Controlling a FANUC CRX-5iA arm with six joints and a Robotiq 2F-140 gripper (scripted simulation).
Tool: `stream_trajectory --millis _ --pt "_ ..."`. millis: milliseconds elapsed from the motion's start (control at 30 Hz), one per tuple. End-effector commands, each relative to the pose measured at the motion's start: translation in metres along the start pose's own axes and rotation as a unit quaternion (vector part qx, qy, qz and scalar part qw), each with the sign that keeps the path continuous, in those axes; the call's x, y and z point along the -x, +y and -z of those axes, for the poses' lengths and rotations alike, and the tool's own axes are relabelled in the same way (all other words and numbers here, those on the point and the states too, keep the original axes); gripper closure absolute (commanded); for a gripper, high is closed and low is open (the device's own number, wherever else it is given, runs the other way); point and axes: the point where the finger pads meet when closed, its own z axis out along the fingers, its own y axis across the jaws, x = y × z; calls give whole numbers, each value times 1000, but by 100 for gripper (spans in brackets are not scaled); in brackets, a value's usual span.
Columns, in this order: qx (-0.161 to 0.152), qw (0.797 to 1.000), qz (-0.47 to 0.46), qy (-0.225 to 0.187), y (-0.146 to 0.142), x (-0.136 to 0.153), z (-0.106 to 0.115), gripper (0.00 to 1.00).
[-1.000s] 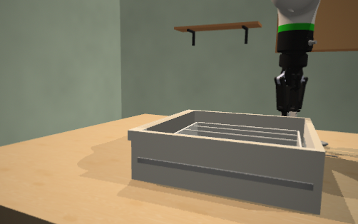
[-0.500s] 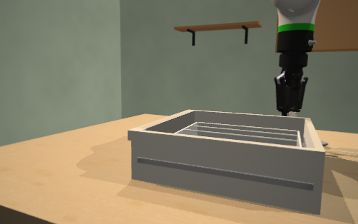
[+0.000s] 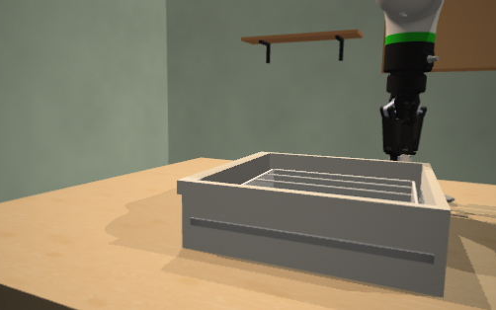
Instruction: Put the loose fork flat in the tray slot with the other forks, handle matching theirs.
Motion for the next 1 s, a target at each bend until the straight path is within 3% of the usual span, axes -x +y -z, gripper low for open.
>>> stream_trajectory --millis 0,967 --pt "0 1000 0 0 0 0 0 83" --pt "0 1000 0 0 0 0 -16 83"
